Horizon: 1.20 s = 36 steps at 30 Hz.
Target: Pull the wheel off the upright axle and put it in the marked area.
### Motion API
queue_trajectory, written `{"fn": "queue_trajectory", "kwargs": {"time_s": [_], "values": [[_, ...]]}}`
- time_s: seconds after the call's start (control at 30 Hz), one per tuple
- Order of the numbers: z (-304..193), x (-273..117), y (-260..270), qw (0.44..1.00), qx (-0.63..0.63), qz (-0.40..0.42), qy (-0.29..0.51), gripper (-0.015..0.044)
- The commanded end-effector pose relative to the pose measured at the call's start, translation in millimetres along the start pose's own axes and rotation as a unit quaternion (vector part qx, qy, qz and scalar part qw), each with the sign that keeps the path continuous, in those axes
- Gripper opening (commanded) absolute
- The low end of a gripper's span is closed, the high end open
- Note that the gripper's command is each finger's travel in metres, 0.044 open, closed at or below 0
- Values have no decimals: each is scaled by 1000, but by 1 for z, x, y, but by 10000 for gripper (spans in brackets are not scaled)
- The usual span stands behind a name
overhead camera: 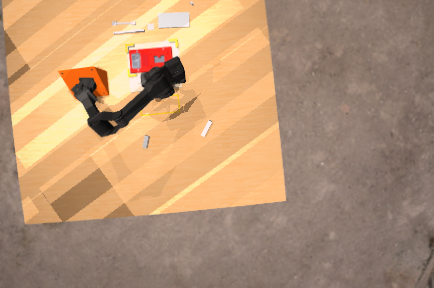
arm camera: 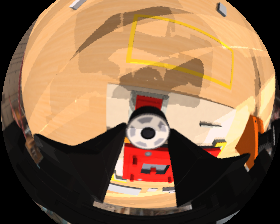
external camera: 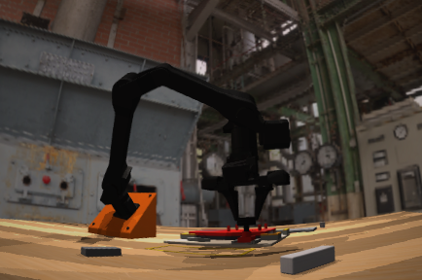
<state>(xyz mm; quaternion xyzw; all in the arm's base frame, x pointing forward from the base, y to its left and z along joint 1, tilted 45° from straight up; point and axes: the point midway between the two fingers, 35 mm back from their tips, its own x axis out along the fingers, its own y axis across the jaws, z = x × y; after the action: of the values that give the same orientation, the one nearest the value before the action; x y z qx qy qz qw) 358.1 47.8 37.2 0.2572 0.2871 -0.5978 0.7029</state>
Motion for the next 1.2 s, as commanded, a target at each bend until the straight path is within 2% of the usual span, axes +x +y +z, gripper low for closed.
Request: {"fn": "queue_trajectory", "kwargs": {"time_s": [0.0, 1.17], "values": [[0, -3, 1, 1000, 3, 2, 1, 0], [0, -15, 1, 1000, 2, 2, 1, 0]]}}
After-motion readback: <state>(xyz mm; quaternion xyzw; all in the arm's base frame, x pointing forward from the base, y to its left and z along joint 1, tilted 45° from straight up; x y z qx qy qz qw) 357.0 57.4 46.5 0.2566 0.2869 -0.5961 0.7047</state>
